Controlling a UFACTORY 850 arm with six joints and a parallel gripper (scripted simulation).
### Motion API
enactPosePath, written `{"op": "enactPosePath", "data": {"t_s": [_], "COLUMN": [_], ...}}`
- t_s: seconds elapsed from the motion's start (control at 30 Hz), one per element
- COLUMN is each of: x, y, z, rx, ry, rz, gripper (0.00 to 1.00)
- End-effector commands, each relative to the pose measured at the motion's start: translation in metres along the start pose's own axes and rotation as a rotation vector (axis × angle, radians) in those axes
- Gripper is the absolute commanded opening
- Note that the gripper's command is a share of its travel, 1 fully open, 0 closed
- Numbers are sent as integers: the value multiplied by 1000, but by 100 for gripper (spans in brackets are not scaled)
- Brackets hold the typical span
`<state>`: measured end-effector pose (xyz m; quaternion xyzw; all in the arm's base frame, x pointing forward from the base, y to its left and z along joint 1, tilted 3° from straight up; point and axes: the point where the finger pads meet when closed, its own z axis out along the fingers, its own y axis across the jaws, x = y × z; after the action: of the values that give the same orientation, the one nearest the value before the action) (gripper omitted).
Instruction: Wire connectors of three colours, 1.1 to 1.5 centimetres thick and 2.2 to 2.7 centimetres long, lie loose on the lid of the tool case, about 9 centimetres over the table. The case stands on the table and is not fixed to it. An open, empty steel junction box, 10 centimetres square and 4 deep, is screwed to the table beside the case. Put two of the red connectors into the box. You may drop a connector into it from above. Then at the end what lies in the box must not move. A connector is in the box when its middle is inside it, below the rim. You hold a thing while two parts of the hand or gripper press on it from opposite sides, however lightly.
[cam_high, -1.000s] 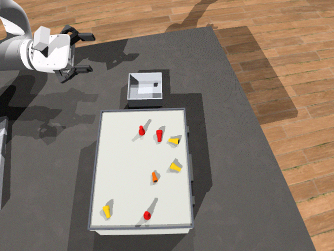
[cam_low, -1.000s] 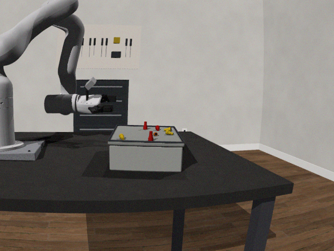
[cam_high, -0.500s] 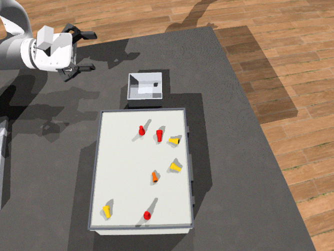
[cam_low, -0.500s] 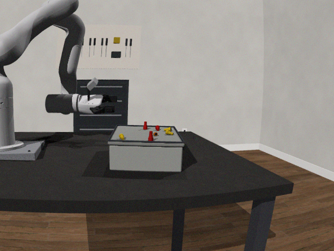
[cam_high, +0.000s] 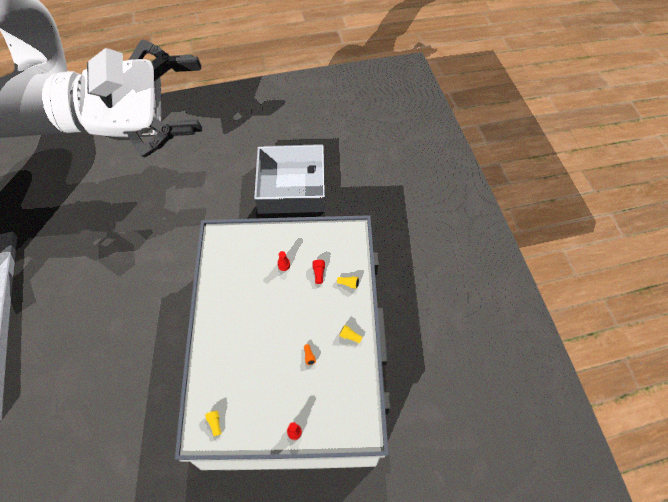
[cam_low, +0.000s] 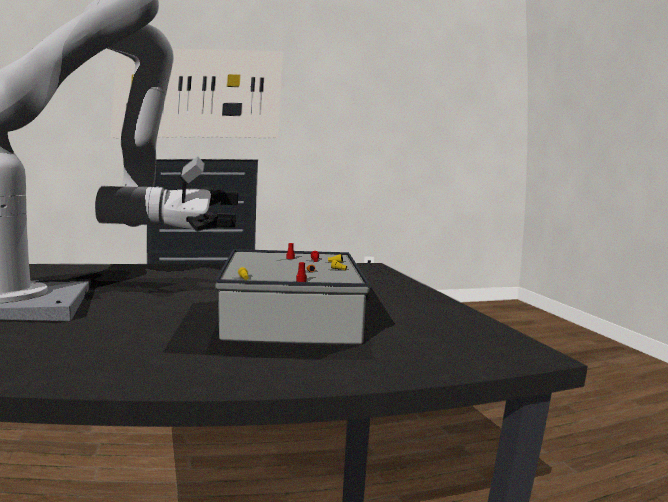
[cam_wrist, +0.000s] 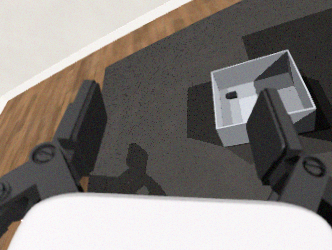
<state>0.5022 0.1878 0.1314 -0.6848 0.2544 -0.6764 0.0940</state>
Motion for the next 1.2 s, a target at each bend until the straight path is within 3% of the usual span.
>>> {"op": "enactPosePath", "data": {"t_s": [0.0,0.7,1.17], "x": [-4,-32,-54], "y": [-7,-50,-101], "z": [4,26,39], "rx": [20,152,310], "ry": [-23,-184,-371], "rz": [20,139,245], "gripper": [100,100,100]}}
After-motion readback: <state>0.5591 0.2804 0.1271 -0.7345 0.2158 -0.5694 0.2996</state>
